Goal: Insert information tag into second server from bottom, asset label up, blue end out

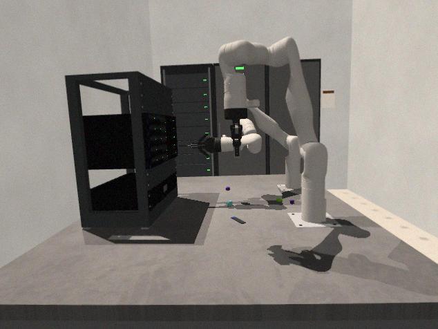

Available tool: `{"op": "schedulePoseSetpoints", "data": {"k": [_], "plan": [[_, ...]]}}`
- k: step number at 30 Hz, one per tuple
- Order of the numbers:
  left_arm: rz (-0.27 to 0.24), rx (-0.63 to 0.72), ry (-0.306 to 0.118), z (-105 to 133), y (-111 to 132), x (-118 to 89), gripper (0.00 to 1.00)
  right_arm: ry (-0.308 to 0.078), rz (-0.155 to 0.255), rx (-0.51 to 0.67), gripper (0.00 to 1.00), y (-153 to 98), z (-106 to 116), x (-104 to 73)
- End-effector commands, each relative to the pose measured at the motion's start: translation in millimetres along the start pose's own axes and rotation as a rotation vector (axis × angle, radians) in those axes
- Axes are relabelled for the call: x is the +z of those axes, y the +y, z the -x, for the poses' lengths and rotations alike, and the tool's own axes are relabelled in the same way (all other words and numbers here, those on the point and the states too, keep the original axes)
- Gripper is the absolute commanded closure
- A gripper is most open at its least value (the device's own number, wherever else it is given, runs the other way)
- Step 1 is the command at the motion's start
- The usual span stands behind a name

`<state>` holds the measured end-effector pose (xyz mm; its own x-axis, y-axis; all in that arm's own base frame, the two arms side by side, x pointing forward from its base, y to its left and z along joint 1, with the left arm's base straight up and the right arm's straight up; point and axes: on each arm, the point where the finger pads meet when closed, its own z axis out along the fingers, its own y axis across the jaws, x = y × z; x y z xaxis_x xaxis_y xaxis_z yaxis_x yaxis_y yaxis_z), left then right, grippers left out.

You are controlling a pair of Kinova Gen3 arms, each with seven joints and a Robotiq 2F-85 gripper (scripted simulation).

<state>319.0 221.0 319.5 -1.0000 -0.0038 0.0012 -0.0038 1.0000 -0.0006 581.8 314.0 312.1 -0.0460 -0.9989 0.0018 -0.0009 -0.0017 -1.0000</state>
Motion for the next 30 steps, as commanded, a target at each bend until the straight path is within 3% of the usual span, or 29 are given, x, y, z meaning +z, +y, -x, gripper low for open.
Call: {"op": "schedulePoseSetpoints", "data": {"k": [1, 30], "plan": [[0.001, 0.000, -0.001, 0, 0, 0, 0.606, 0.000, -0.002, 0.001, 0.987, -1, 0, 2.0], [0.001, 0.000, -0.001, 0, 0, 0, 0.606, 0.000, -0.002, 0.001, 0.987, -1, 0, 18.6]]}}
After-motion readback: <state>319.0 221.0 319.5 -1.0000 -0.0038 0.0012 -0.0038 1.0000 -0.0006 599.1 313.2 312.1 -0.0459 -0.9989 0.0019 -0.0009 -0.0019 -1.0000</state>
